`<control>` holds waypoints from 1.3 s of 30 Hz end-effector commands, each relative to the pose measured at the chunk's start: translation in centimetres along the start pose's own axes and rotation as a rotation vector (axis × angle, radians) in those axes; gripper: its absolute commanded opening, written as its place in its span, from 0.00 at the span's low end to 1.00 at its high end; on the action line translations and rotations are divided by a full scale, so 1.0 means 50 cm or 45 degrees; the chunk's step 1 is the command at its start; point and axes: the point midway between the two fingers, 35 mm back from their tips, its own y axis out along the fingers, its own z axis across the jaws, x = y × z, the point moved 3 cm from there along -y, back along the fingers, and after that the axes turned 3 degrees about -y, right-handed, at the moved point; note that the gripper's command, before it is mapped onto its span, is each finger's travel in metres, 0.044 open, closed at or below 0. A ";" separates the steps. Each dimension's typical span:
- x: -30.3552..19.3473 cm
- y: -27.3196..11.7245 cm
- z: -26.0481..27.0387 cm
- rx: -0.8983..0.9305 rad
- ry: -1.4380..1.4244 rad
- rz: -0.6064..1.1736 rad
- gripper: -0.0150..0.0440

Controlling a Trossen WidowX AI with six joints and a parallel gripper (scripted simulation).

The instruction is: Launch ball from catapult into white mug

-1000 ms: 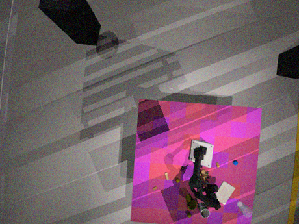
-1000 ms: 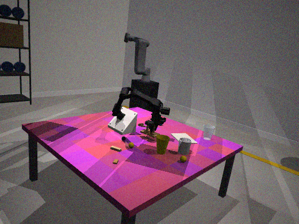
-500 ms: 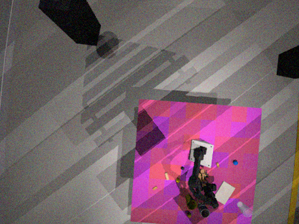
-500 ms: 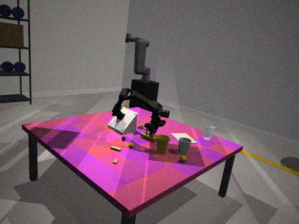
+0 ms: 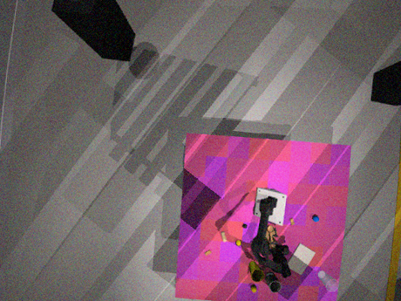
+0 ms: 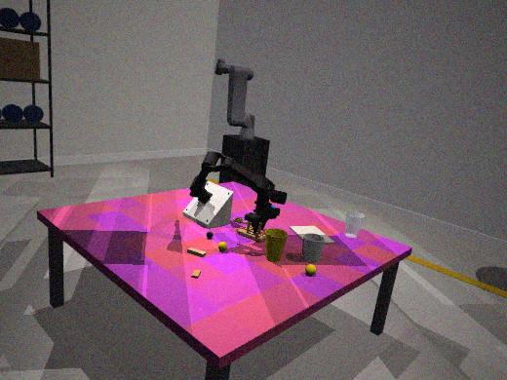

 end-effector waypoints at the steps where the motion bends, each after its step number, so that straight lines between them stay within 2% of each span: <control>1: 0.000 -0.001 0.000 0.001 0.003 0.000 0.25; 3: 0.000 -0.001 0.000 0.001 0.003 0.000 0.25; 17: 0.000 -0.001 0.000 0.001 0.003 0.000 0.88; 20: 0.006 -0.047 0.002 0.006 0.002 -0.002 1.00; 24: 0.003 -0.179 0.002 0.007 0.000 -0.002 1.00; 26: 0.000 -0.201 0.002 0.006 0.000 -0.001 1.00; 29: 0.000 -0.201 0.002 0.006 0.000 -0.001 1.00; 30: 0.005 -0.177 0.009 0.001 -0.012 -0.017 1.00; 36: -0.003 -0.193 0.003 0.000 -0.003 -0.007 1.00; 39: -0.001 -0.146 0.003 0.000 -0.003 -0.008 1.00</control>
